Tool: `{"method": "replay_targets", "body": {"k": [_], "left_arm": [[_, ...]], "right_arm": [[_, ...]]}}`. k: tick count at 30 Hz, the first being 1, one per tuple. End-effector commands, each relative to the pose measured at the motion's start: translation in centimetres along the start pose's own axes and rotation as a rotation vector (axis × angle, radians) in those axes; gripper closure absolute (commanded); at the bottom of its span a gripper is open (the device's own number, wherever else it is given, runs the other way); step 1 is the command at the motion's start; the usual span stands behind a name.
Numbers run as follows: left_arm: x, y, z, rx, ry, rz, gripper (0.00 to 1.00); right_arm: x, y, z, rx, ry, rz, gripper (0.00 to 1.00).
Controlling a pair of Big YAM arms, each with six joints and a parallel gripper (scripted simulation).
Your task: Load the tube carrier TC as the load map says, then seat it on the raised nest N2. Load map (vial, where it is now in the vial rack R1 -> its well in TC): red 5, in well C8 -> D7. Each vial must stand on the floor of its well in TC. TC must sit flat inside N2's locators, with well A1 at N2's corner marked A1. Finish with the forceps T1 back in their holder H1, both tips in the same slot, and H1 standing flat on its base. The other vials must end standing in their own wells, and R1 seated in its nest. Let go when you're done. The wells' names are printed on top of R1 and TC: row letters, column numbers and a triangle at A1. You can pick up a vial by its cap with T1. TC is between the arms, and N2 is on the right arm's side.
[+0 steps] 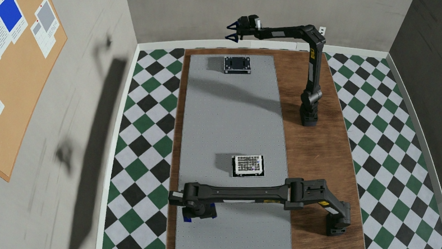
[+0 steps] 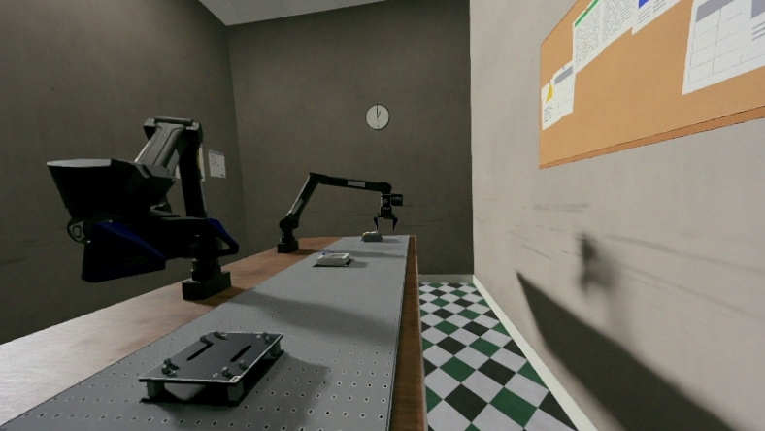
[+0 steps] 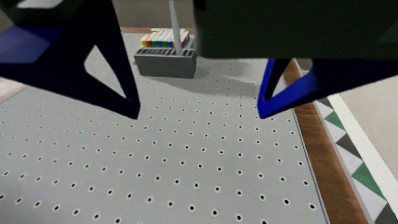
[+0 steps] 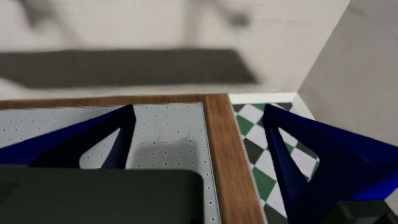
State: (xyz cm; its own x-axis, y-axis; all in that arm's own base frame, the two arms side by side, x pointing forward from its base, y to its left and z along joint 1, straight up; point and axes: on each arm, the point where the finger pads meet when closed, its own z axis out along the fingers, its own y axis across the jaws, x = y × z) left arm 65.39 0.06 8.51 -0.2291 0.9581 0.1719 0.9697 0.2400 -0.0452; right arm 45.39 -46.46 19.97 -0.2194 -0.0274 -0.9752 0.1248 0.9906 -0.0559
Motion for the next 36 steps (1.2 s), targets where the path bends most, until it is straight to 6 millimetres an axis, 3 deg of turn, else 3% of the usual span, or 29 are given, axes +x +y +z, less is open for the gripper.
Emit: {"method": "replay_targets", "body": {"k": [1,17,18,29,31,34,35,36], "left_arm": [[0.1,0.2,-0.8,-0.014,-0.004,-0.002,0.0],[0.1,0.2,-0.8,-0.014,-0.004,-0.002,0.0],[1.2,0.3,-2.3,-0.044,-0.021,-0.055,0.76],[4.2,-1.9,-4.6,-0.046,-0.048,-0.243,0.76],[4.4,-2.3,-3.0,-0.012,-0.034,-0.238,0.76],[4.6,-2.5,-3.4,-0.019,-0.045,-0.266,0.76],[3.9,-2.8,-2.6,-0.002,-0.042,-0.277,0.76],[5.0,-3.1,-5.4,-0.043,-0.062,-0.315,0.76]], "right_arm": [[-0.7,-0.1,-0.1,0.002,-0.009,-0.01,0.0],[-0.7,-0.1,-0.1,0.002,-0.009,-0.01,0.0],[-2.0,-0.7,0.1,0.008,-0.027,-0.03,0.0],[-2.0,-0.7,0.1,0.008,-0.027,-0.03,0.0],[-2.0,-0.7,0.1,0.008,-0.027,-0.03,0.0],[-2.0,-0.7,0.1,0.008,-0.027,-0.03,0.0],[-2.0,-0.7,0.1,0.008,-0.027,-0.03,0.0],[-2.0,-0.7,0.1,0.008,-0.027,-0.03,0.0]]}}
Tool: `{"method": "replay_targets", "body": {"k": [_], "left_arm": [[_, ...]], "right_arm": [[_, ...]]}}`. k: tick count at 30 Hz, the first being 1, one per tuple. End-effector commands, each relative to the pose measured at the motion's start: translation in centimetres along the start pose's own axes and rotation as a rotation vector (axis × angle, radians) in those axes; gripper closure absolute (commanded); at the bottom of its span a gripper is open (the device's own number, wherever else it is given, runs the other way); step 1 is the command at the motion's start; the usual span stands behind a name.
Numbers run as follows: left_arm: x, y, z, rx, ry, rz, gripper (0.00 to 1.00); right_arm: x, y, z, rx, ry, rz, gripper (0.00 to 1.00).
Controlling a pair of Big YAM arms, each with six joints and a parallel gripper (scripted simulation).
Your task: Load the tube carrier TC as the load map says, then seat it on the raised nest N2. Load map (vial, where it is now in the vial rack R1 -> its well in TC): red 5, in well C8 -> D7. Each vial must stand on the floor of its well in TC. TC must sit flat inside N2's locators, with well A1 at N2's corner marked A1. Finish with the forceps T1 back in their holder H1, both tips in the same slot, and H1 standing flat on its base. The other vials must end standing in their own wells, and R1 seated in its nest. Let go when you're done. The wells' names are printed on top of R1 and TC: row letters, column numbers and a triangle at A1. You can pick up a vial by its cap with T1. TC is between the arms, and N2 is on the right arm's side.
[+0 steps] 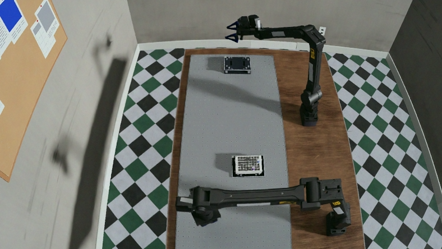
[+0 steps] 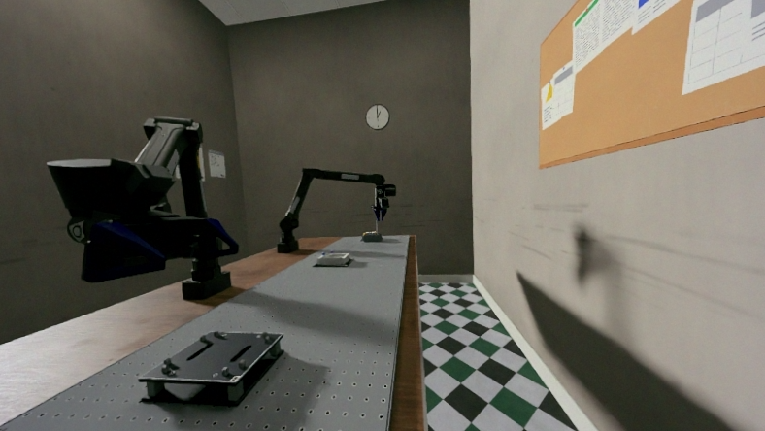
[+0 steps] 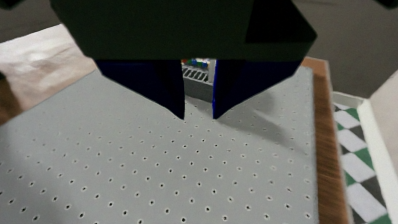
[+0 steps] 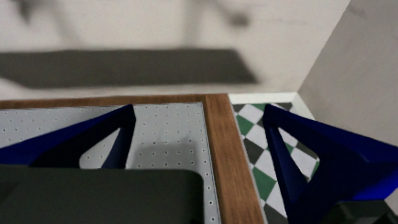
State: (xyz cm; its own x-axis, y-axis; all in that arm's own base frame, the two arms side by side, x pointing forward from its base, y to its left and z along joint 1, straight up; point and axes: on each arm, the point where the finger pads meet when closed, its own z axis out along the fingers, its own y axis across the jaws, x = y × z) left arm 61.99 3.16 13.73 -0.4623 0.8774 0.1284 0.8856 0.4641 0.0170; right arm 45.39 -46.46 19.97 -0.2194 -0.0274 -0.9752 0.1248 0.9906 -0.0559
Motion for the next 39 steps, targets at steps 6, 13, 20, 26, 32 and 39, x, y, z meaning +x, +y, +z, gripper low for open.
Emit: {"method": "replay_targets", "body": {"k": [6,13,20,26,32,39], "left_arm": [[2.7,-1.2,-2.1,-0.015,-0.026,-0.155,0.76],[4.8,-2.6,-3.0,-0.009,-0.039,-0.261,0.76],[6.5,-4.0,-3.6,0.003,-0.036,-0.313,0.76],[8.1,-5.3,-4.3,0.0,-0.051,-0.42,0.76],[9.2,-6.3,-4.6,0.006,-0.066,-0.5,0.76],[11.1,-8.2,-5.2,0.013,-0.077,-0.606,0.76]], "right_arm": [[-2.0,-0.7,0.1,0.008,-0.027,-0.03,0.0],[-2.0,-0.7,0.1,0.008,-0.027,-0.03,0.0],[-2.0,-0.7,0.1,0.008,-0.027,-0.03,0.0],[-2.0,-0.7,0.1,0.008,-0.027,-0.03,0.0],[-2.0,-0.7,0.1,0.008,-0.027,-0.03,0.0],[-2.0,-0.7,0.1,0.008,-0.027,-0.03,0.0]]}}
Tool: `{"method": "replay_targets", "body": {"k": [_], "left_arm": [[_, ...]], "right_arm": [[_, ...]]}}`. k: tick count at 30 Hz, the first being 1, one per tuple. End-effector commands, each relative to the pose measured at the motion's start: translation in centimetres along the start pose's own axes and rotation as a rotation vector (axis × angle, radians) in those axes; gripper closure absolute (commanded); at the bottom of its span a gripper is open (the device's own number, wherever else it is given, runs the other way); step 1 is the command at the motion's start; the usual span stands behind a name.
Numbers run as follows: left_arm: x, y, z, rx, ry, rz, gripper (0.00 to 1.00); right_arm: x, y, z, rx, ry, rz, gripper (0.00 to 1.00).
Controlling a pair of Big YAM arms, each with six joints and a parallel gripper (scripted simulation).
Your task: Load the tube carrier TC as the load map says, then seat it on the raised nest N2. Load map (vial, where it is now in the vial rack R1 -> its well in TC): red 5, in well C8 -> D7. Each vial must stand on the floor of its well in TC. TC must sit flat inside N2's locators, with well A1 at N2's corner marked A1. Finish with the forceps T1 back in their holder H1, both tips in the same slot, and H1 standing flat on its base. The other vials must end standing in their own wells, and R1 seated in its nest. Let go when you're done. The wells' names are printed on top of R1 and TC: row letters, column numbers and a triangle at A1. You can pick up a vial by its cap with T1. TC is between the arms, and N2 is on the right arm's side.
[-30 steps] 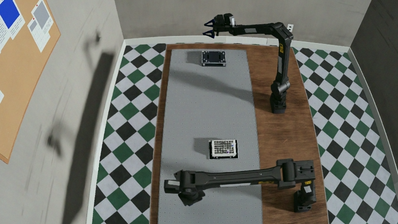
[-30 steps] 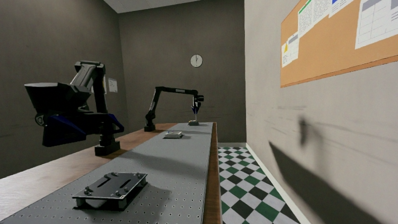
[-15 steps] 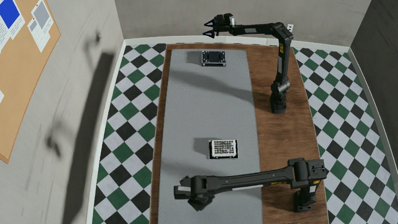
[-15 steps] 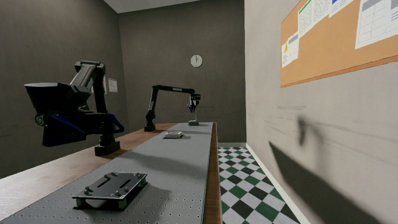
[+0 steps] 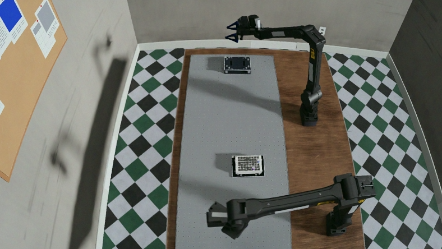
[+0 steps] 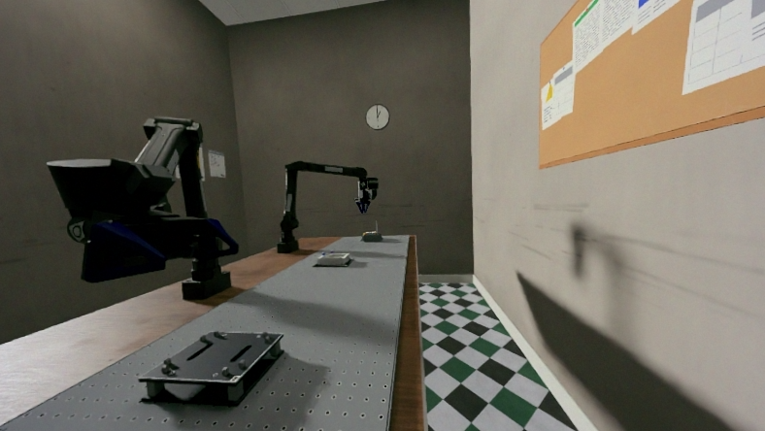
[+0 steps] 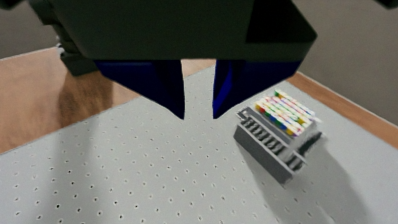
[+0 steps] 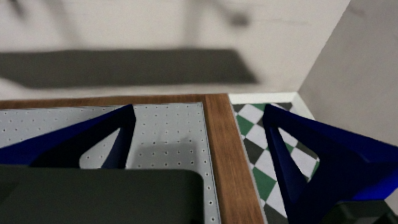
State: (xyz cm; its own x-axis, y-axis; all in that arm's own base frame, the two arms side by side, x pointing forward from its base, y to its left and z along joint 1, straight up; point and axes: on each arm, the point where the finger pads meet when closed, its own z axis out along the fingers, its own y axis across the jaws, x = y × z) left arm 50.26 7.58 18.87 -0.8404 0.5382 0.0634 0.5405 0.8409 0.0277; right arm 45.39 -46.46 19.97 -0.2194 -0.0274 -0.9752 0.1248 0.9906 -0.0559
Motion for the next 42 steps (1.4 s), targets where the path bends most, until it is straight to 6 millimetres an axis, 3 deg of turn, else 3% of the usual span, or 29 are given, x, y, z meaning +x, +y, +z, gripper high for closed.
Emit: {"method": "replay_targets", "body": {"k": [1,10,11,13,23,27,28,30,42], "left_arm": [[1.3,0.4,-1.3,-0.018,-0.035,-0.115,0.76],[3.9,-0.5,-1.7,-0.009,-0.046,-0.221,0.76],[3.8,-0.8,0.0,0.012,-0.009,-0.211,0.76],[5.2,-1.0,-1.8,-0.008,-0.037,-0.221,0.76],[8.6,-2.6,-2.0,0.01,-0.066,-0.433,0.76],[9.5,-3.1,-1.9,0.011,-0.058,-0.433,0.76],[9.1,-3.3,-0.6,0.032,-0.038,-0.449,0.76],[10.3,-3.6,-1.9,0.018,-0.073,-0.512,0.76],[14.6,-6.2,-1.4,0.034,-0.074,-0.644,0.76]], "right_arm": [[-2.0,-0.7,0.1,0.008,-0.027,-0.03,0.0],[-2.0,-0.7,0.1,0.008,-0.027,-0.03,0.0],[-2.0,-0.7,0.1,0.008,-0.027,-0.03,0.0],[-2.0,-0.7,0.1,0.008,-0.027,-0.03,0.0],[-2.0,-0.7,0.1,0.008,-0.027,-0.03,0.0],[-2.0,-0.7,0.1,0.008,-0.027,-0.03,0.0],[-2.0,-0.7,0.1,0.008,-0.027,-0.03,0.0],[-2.0,-0.7,0.1,0.008,-0.027,-0.03,0.0],[-2.0,-0.7,0.1,0.008,-0.027,-0.03,0.0]]}}
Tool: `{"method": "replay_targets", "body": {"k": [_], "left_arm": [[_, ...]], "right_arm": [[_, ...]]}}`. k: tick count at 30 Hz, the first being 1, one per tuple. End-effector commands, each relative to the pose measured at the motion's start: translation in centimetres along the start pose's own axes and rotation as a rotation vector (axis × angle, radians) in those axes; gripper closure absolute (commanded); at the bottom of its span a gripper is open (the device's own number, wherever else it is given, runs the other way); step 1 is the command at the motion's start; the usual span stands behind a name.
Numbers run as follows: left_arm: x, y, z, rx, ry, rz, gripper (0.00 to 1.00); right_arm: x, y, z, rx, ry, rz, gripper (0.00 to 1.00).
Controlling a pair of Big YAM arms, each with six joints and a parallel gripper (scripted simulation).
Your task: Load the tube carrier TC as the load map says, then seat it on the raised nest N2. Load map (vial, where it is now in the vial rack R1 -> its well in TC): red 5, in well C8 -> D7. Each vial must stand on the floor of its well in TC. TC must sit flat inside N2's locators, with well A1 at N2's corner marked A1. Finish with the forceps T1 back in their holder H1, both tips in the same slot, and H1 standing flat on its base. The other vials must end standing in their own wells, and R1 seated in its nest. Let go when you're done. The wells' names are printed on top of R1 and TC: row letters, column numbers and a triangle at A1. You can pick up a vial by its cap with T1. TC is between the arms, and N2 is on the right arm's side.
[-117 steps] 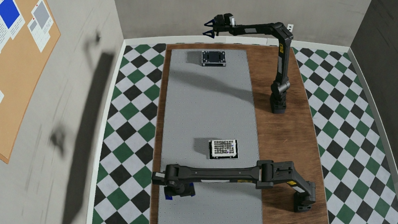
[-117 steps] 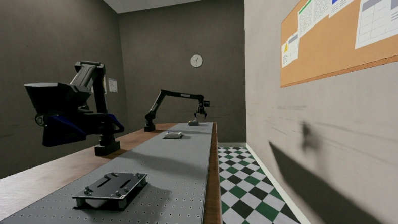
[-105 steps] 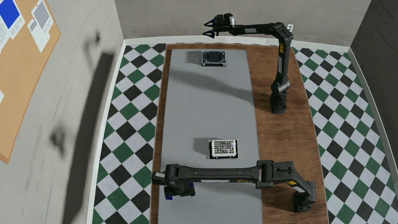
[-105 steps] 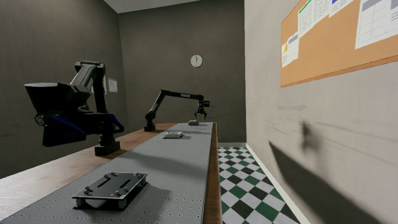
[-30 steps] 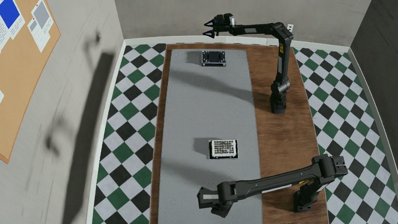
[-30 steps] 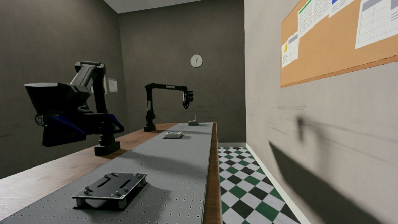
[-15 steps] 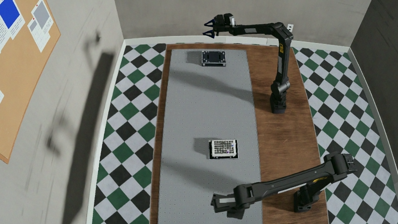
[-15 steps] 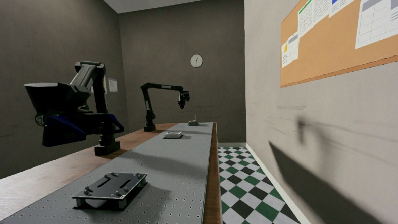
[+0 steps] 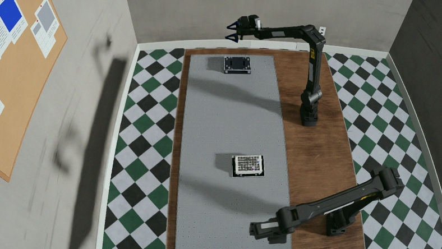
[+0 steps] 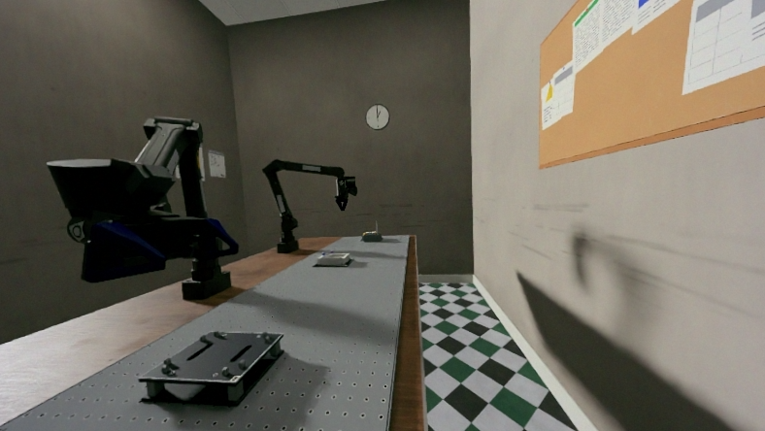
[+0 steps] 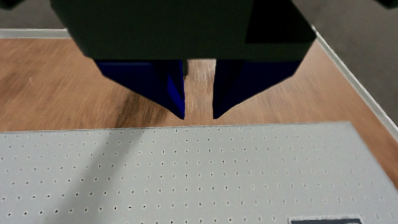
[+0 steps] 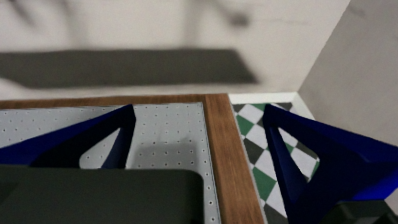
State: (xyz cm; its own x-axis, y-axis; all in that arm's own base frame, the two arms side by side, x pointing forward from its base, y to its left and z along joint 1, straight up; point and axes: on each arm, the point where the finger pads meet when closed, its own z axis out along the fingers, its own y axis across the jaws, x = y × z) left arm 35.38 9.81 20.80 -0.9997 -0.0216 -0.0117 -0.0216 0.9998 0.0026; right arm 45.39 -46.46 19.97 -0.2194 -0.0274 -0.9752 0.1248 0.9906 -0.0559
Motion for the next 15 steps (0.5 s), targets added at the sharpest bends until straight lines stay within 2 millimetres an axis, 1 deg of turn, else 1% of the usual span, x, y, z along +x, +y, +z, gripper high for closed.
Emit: {"method": "replay_targets", "body": {"k": [1,2,3,7,8,9,15], "left_arm": [[0.7,0.4,-0.2,-0.004,-0.012,-0.051,0.76],[0.7,0.4,-0.2,-0.004,-0.012,-0.051,0.76],[0.6,0.0,0.9,0.004,0.02,-0.04,0.76],[0.7,0.0,0.9,0.004,0.02,-0.038,0.76],[0.3,0.1,0.4,0.001,0.008,-0.038,0.76],[-0.1,0.2,-0.8,-0.006,-0.023,-0.029,0.76],[-0.1,0.2,-0.8,-0.006,-0.023,-0.029,0.76]], "right_arm": [[-2.0,-0.7,0.1,0.008,-0.027,-0.03,0.0],[-2.0,-0.7,0.1,0.008,-0.027,-0.03,0.0],[-2.0,-0.7,0.1,0.008,-0.027,-0.03,0.0],[-2.0,-0.7,0.1,0.008,-0.027,-0.03,0.0],[-2.0,-0.7,0.1,0.008,-0.027,-0.03,0.0],[-2.0,-0.7,0.1,0.008,-0.027,-0.03,0.0],[-2.0,-0.7,0.1,0.008,-0.027,-0.03,0.0]]}}
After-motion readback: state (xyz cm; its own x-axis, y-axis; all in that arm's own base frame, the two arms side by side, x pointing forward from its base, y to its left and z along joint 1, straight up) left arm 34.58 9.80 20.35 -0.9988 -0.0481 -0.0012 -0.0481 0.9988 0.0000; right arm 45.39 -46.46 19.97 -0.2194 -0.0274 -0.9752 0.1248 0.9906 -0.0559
